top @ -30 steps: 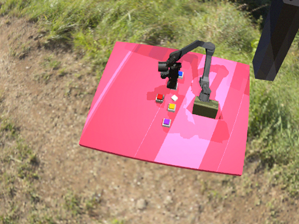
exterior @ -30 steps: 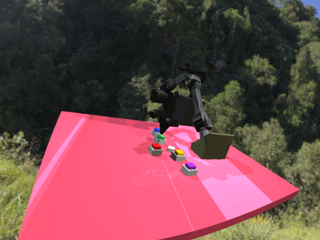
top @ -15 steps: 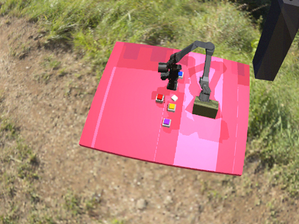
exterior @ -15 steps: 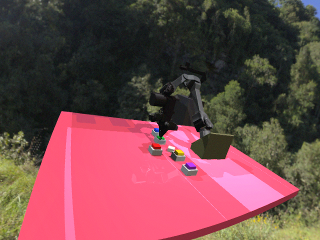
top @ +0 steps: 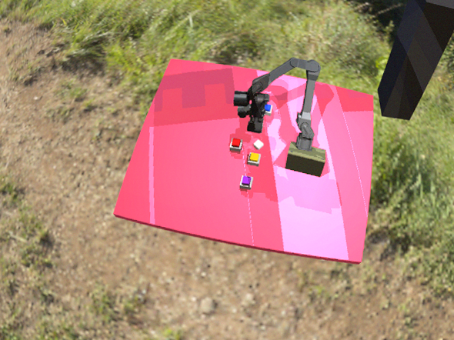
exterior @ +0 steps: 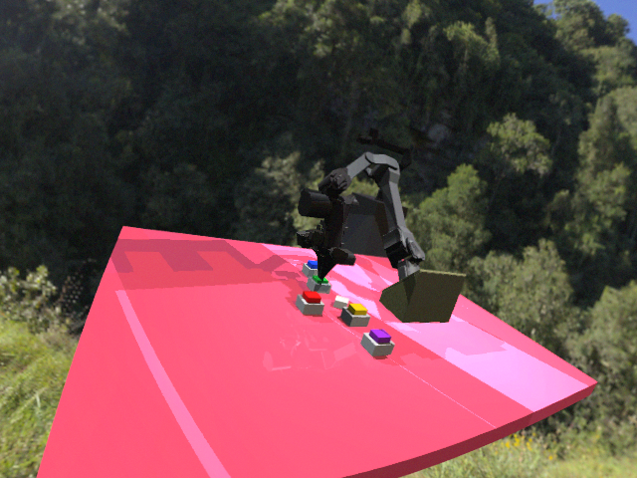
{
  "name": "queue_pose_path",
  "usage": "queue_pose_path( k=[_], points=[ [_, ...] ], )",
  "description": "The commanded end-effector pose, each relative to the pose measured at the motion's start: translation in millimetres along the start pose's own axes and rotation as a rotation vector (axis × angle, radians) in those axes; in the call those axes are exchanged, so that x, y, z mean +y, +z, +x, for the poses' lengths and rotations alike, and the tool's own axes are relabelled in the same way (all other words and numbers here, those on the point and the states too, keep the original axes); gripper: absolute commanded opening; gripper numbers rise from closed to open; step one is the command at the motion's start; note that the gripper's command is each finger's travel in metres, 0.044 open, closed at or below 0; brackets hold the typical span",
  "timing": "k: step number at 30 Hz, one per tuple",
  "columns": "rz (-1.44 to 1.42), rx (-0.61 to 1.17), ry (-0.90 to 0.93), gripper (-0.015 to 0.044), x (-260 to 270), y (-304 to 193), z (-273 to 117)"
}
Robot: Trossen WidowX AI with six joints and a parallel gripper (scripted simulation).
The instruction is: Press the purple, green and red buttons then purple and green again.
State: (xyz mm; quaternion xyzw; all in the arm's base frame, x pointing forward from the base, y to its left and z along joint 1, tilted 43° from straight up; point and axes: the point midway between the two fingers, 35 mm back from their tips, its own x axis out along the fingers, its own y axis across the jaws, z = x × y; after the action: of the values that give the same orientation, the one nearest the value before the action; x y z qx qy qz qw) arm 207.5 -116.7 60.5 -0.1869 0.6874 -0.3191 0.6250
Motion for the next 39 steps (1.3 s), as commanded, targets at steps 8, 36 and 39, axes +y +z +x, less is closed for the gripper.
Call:
queue_pose_path(
  k=[8,36,39],
  points=[
    [-0.003,0.001,0.002,0.0020,0.9,1.1,-48.4],
    [0.001,-0.003,0.008,0.0020,115.3,74.3,-70.4],
    [0.001,-0.003,0.006,0.0020,114.6,73.2,-34.4]
  ],
)
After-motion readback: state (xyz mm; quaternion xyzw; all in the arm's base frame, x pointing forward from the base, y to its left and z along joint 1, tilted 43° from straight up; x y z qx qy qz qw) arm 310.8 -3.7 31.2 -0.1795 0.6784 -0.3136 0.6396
